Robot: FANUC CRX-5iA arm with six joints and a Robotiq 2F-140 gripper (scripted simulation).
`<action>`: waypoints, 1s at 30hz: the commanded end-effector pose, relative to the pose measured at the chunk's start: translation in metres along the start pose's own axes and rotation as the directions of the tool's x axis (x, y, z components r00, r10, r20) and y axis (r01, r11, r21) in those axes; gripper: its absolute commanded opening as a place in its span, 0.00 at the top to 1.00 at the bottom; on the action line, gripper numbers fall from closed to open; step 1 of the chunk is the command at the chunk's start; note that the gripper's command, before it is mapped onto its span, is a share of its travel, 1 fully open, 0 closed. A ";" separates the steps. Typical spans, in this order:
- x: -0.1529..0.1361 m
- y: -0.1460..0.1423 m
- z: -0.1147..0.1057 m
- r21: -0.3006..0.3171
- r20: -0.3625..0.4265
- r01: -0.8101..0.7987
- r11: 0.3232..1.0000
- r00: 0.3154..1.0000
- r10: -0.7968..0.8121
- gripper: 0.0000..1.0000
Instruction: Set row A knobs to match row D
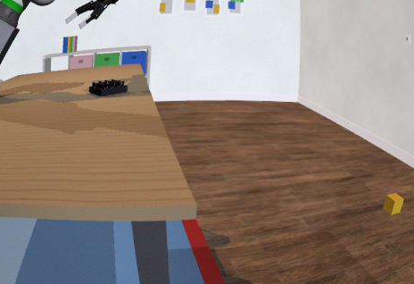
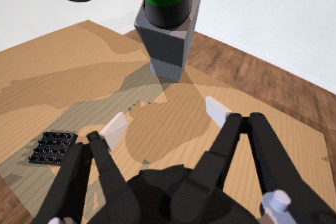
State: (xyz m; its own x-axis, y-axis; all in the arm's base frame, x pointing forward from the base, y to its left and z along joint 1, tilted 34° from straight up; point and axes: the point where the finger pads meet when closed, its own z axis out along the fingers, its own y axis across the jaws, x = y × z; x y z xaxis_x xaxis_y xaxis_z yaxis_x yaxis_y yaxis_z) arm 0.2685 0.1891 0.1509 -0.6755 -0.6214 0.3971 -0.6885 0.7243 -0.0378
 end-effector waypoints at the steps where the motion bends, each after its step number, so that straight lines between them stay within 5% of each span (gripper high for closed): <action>1: 0.000 0.000 0.000 0.000 0.000 0.000 1.000 1.000 0.000 0.00; 20: -0.002 -0.003 0.000 0.003 0.006 0.002 1.000 1.000 -0.002 0.00; 30: -0.039 -0.094 -0.001 0.119 0.131 0.065 0.991 0.988 -0.081 0.00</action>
State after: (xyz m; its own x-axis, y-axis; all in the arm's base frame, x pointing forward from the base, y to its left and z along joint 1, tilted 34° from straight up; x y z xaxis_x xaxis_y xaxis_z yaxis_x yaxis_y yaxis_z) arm 0.3295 0.1600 0.1441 -0.6610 -0.6818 0.3136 -0.7361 0.6703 -0.0941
